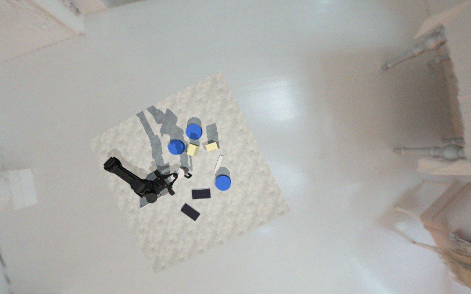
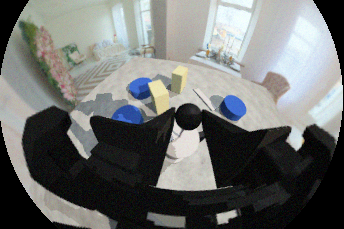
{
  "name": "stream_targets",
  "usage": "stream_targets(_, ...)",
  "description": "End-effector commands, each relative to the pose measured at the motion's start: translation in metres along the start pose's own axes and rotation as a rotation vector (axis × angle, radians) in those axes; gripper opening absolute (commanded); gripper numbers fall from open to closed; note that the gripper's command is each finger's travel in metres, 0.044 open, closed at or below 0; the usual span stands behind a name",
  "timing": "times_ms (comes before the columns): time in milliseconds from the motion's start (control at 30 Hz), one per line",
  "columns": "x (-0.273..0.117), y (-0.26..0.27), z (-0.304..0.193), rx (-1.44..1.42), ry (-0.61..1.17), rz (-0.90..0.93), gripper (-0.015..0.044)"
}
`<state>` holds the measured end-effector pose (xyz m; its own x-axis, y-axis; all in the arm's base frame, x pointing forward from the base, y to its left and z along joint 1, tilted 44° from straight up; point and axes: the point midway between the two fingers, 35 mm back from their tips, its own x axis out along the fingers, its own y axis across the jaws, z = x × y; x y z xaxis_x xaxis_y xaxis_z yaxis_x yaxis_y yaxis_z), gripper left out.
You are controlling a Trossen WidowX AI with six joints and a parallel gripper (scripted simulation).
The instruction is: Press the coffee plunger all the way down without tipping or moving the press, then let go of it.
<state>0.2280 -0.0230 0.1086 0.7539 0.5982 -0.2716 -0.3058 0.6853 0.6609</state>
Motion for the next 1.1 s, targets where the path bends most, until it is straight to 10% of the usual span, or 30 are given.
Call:
stream_targets(0, 0.007, -0.002, -0.018, 0.022, 0.03, -0.011, 0.0129)
stream_targets(1067, 0.03, 0.0, -0.03, 0.025, 0.011, 0.002, 0.0129)
